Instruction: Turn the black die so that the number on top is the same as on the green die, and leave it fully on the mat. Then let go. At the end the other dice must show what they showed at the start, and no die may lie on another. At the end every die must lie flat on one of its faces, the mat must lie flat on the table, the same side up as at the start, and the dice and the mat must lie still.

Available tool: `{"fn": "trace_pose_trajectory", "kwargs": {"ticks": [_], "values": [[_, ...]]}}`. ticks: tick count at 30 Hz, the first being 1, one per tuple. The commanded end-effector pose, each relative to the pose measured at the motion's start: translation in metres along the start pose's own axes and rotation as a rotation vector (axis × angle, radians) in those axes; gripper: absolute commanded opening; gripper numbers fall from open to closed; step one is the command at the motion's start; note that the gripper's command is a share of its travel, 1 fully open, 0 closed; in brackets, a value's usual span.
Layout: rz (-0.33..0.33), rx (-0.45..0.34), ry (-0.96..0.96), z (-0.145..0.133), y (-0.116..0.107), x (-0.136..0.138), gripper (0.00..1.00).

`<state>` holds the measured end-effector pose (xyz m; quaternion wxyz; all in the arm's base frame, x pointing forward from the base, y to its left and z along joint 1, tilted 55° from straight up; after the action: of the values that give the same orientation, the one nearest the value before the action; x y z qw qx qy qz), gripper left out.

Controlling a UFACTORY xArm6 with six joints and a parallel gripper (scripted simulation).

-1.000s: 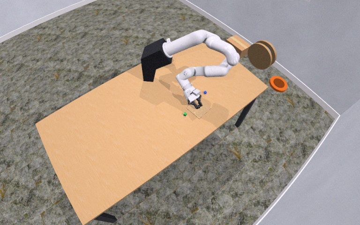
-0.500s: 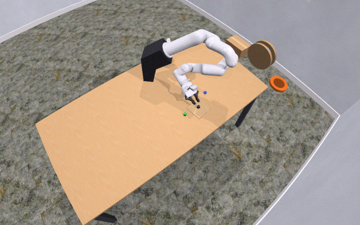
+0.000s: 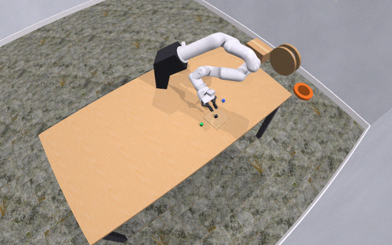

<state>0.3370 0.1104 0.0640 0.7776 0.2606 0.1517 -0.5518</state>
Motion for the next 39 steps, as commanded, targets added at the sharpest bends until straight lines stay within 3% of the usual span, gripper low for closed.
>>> {"fn": "trace_pose_trajectory", "kwargs": {"ticks": [1, 8, 21, 26, 31, 33, 39], "values": [[0.003, -0.004, -0.001, 0.015, -0.008, 0.002, 0.36], [0.003, -0.004, -0.001, 0.030, -0.016, 0.003, 0.36], [0.000, -0.028, 0.006, 0.034, -0.014, 0.004, 0.36], [0.007, -0.110, 0.007, 0.044, -0.011, 0.004, 0.36], [0.025, -0.253, 0.000, 0.060, -0.006, 0.005, 0.36], [0.025, -0.253, 0.000, 0.060, -0.006, 0.005, 0.36], [0.037, -0.365, 0.002, 0.072, 0.000, 0.006, 0.36]]}}
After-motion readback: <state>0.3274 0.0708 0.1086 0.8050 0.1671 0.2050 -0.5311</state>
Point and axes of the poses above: the point where the finger pads meet when closed, its own y axis out along the fingers, its own x axis across the jaws, z = x × y, the point moved 7 cm from there along -y, back along the fingers, and after that the axes turned 5 degrees about -y, right-handed, at the moved point
